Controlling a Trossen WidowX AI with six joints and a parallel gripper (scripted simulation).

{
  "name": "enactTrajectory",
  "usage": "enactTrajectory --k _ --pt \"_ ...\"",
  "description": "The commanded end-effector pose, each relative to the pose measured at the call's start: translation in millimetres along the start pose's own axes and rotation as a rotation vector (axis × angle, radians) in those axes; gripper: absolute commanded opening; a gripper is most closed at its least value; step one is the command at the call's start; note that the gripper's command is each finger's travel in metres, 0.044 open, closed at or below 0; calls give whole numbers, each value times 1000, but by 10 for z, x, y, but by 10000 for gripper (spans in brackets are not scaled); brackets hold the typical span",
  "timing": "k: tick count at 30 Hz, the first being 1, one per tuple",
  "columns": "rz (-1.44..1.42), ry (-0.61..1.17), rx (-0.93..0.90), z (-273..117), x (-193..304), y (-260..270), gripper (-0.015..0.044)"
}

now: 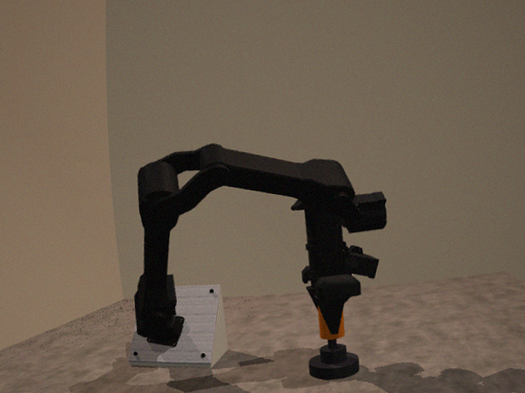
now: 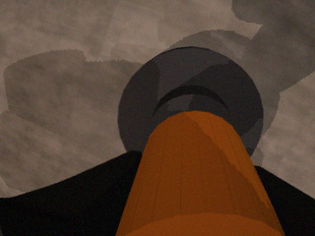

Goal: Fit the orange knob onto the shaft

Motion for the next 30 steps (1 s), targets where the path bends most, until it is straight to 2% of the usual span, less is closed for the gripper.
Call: enactTrajectory --k 1,30 --pt "-72 -1 0 11 -7 3 0" --pt "-72 -1 0 16 2 -7 0"
Point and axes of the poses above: the point midway between the two fingers, 35 mm back from their tips, its own z axis out along the fingers, its own y axis across the jaws, x = y × z, the point moved 7 cm from there along -z, back along the fingers, and after that the axes turned 11 degrees about -z, right-handed, at the moved point
